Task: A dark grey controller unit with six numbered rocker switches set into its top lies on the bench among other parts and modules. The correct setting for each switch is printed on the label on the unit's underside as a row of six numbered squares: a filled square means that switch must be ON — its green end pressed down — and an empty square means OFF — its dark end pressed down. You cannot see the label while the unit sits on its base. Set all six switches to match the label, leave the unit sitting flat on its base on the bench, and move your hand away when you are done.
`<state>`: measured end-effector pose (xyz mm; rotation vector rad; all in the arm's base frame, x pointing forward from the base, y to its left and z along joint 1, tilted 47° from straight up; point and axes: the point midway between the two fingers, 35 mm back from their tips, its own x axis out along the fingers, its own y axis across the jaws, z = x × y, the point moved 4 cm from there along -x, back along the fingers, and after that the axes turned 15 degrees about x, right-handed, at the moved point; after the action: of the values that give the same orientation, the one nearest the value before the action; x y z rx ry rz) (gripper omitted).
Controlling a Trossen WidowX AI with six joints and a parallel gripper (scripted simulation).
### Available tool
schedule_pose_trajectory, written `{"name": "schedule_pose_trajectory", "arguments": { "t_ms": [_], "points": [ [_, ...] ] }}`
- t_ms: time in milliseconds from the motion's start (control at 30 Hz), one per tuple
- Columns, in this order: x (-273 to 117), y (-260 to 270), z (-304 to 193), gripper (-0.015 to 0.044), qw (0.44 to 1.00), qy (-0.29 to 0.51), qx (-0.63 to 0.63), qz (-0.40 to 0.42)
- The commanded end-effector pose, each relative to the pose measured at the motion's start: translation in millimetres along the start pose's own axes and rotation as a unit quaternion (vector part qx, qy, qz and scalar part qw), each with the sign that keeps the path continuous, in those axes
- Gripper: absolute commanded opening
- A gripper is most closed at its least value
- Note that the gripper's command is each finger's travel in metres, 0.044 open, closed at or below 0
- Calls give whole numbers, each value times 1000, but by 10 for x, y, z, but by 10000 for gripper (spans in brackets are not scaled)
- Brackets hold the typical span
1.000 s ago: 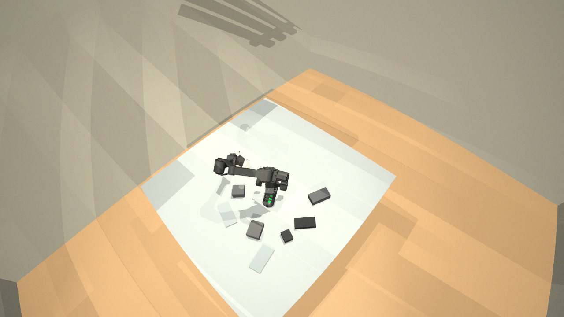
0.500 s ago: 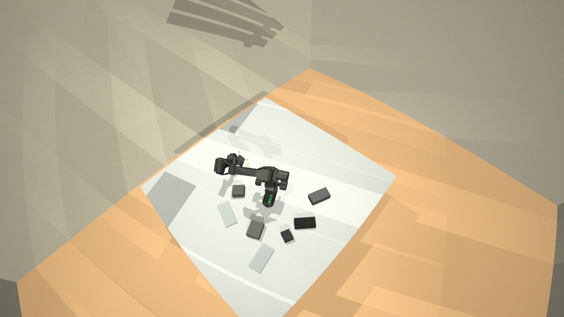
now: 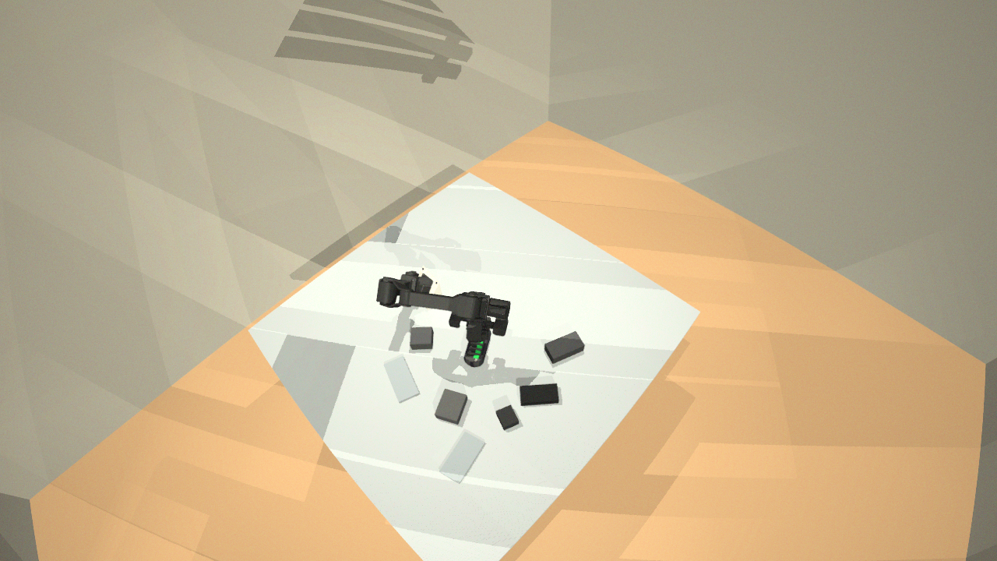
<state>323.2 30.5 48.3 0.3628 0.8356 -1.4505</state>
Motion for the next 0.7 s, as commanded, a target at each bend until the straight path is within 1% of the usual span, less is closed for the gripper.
{"name": "schedule_pose_trajectory", "arguments": {
  "t_ms": [0, 667],
  "points": [
    [-30, 6, 42, 0, 1000, -2, -2, 5],
    [285, 17, 42, 0, 1000, -2, -2, 6]
  ]
}}
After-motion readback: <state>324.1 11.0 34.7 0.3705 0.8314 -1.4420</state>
